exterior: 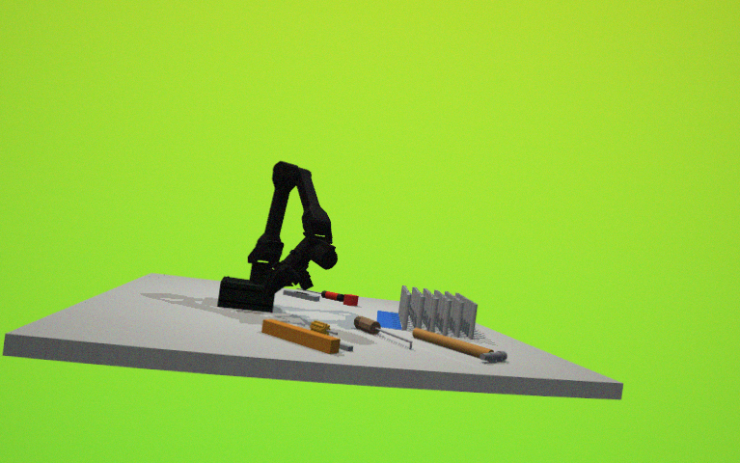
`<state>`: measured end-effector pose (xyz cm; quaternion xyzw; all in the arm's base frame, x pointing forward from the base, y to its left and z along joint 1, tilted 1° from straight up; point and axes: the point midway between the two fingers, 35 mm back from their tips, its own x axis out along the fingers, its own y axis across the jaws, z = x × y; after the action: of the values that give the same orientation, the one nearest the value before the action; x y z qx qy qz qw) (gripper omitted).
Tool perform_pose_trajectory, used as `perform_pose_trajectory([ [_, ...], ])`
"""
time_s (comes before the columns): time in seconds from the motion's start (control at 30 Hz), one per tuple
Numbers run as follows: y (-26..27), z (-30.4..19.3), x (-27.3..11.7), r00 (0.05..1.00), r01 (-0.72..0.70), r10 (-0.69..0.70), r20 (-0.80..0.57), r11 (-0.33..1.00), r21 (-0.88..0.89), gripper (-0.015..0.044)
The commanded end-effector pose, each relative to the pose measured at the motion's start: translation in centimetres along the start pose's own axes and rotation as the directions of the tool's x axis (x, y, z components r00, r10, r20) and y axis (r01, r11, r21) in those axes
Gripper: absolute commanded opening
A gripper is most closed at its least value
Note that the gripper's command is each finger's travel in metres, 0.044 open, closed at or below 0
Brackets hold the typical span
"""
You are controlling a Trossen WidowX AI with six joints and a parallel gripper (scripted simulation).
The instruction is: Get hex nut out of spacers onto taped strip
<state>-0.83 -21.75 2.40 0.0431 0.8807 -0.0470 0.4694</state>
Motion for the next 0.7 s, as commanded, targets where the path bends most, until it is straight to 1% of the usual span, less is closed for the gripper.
perform_pose_trajectory([
  [0.0, -0.1, 0.2, -0.1, 1.000, 0.009, -0.009, 0.004, 1.000, 0.003, 0.0426],
  [0.03, -0.3, 0.8, -0.3, 0.999, 0.034, -0.034, 0.015, 0.999, 0.011, 0.0440],
  [0.13, -1.5, 4.1, -1.7, 0.981, 0.168, -0.173, 0.087, 0.984, 0.064, 0.0440],
  [0.27, -2.3, 9.0, -4.4, 0.914, 0.319, -0.346, 0.213, 0.936, 0.150, 0.0440],
  [0.37, -2.1, 12.6, -6.8, 0.840, 0.394, -0.442, 0.316, 0.896, 0.206, 0.0440],
  [0.47, -1.1, 15.9, -9.4, 0.750, 0.440, -0.509, 0.421, 0.860, 0.257, 0.0440],
  [0.67, 2.9, 21.8, -15.0, 0.528, 0.454, -0.565, 0.633, 0.819, 0.352, 0.0440],
])
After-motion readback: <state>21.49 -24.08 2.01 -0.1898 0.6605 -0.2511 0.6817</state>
